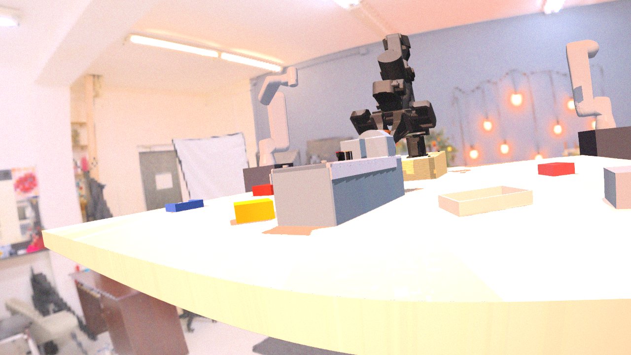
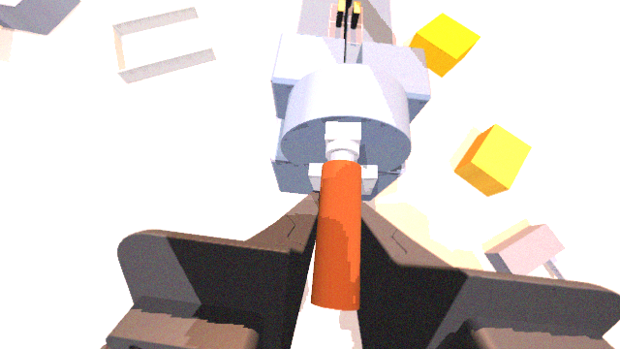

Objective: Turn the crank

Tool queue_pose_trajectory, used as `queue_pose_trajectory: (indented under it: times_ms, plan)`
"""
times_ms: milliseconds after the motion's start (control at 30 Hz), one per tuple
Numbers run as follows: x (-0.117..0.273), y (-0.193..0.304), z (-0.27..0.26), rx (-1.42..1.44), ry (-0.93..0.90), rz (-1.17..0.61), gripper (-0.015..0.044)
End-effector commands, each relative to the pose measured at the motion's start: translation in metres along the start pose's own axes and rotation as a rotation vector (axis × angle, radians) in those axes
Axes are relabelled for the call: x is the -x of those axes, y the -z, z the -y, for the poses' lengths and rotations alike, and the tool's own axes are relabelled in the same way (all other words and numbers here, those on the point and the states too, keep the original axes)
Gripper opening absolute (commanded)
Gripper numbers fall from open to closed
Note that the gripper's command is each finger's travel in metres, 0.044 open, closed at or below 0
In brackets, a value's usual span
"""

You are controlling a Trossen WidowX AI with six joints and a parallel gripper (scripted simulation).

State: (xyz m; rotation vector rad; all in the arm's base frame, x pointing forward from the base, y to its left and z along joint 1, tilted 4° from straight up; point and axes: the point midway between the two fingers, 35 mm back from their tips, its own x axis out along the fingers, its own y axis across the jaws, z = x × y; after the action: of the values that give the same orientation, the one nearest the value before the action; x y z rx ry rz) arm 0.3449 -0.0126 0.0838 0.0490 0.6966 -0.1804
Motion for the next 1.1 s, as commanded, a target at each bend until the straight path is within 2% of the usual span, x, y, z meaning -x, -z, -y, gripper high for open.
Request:
queue_pose_trajectory:
  times_ms: [0, 1067]
  plan:
    - [-0.001, 0.001, -0.009, 0.006, -0.026, -0.001, 0.0000]
    - [-0.016, 0.017, -0.026, 0.005, -0.027, -0.001, 0.0000]
